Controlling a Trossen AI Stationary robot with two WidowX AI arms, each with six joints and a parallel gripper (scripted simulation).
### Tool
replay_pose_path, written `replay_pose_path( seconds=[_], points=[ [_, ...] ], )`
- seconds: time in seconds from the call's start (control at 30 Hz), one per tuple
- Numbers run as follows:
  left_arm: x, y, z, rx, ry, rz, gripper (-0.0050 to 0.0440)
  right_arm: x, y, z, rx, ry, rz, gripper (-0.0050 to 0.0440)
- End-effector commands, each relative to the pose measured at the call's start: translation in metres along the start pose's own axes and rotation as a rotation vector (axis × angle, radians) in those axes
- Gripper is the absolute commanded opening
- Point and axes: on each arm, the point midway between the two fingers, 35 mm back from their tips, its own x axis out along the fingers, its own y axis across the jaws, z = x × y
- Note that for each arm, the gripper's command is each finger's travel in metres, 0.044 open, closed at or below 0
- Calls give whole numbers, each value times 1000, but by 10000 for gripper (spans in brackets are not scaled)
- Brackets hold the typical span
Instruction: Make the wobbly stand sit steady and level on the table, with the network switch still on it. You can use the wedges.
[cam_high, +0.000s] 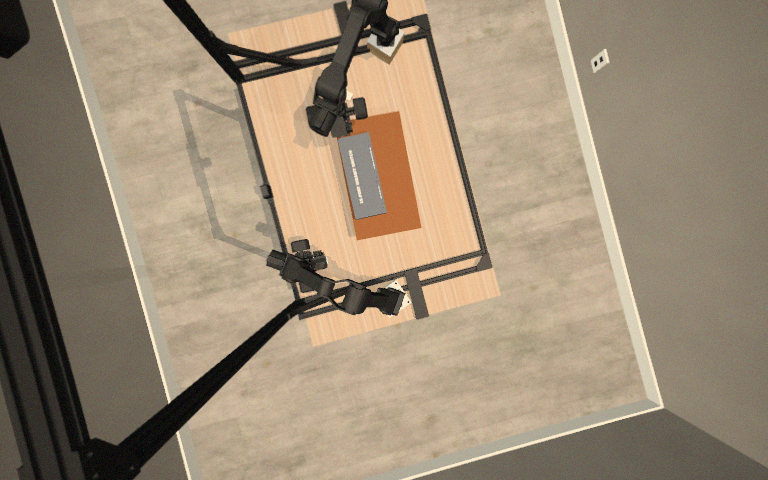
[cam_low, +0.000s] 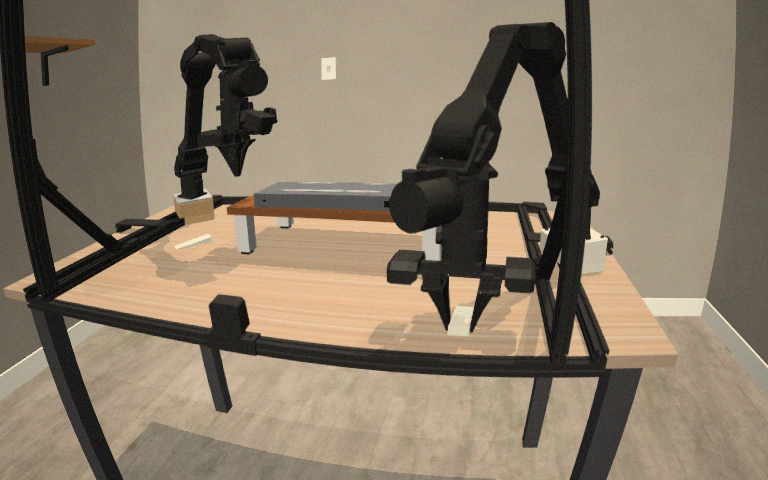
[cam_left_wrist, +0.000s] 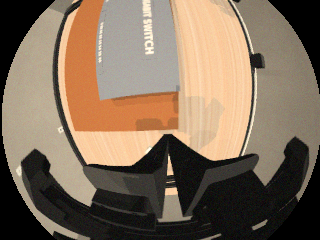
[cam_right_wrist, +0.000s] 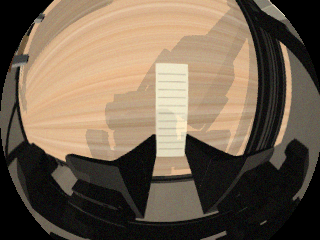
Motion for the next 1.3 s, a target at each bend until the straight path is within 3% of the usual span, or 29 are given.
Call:
replay_pose_path(
  seconds=[0.0,0.4,0.43,0.97,1.0,1.27],
  points=[
    [0,0,0,0,0,0,0,0,0,0,0,0,0,0],
    [0,0,0,0,0,0,0,0,0,0,0,0,0,0],
    [0,0,0,0,0,0,0,-60,0,0,2,-5,-4,0],
    [0,0,0,0,0,0,0,-60,0,0,2,-5,-4,0],
    [0,0,0,0,0,0,0,-60,0,0,-280,-6,-6,0],
    [0,0,0,0,0,0,0,-60,0,0,-756,-8,-3,0]
  ],
)
